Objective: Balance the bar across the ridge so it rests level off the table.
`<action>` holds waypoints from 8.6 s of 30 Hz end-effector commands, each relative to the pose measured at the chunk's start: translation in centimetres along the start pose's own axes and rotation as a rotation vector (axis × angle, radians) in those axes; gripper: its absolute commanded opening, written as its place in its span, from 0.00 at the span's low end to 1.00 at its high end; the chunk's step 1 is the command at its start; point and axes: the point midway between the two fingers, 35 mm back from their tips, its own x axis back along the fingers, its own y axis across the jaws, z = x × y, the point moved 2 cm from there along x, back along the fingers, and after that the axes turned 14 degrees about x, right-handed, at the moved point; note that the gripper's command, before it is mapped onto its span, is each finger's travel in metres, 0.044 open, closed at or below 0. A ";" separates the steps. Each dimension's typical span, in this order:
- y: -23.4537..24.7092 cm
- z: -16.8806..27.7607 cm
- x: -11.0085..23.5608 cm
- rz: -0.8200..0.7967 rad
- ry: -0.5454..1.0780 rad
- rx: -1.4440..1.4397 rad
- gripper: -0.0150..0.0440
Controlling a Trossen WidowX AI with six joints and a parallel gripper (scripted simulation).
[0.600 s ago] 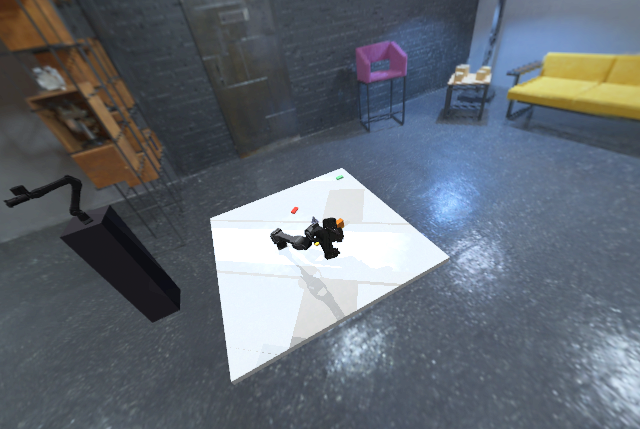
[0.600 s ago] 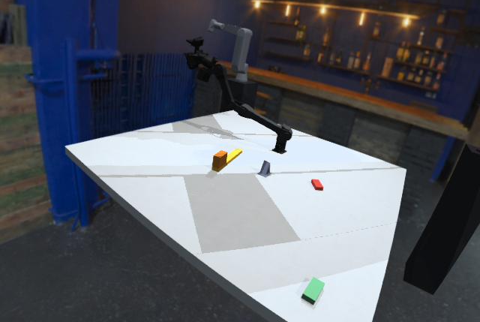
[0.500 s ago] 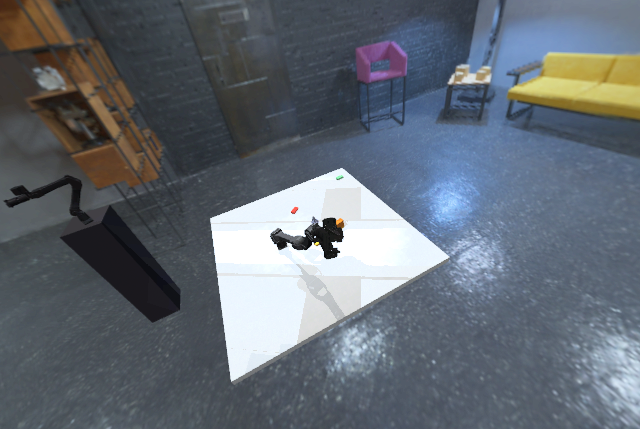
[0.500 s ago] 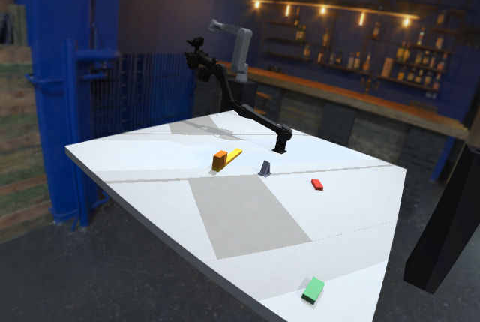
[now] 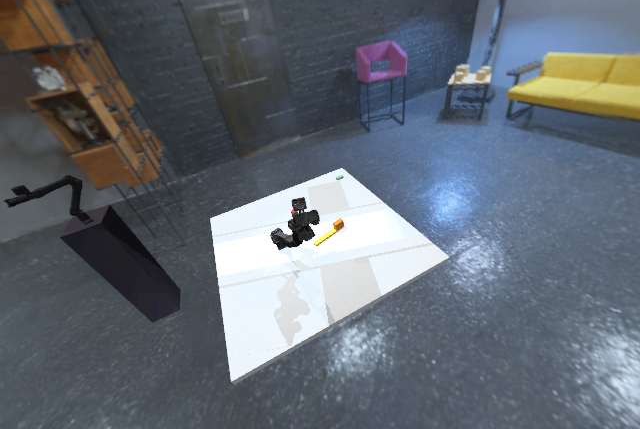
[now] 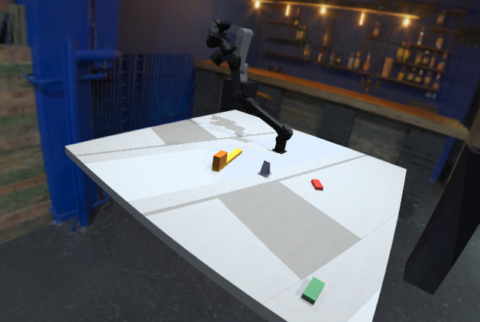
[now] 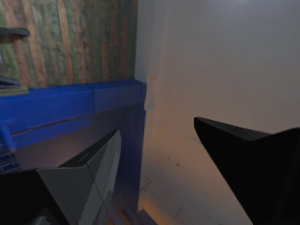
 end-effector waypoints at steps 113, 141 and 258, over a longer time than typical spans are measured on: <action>-32.1 -14.9 53.2 2.204 -1.002 1.164 0.79; -10.7 -22.9 54.3 1.504 -2.398 1.249 0.79; -4.6 -24.8 57.5 1.312 -2.588 1.233 0.25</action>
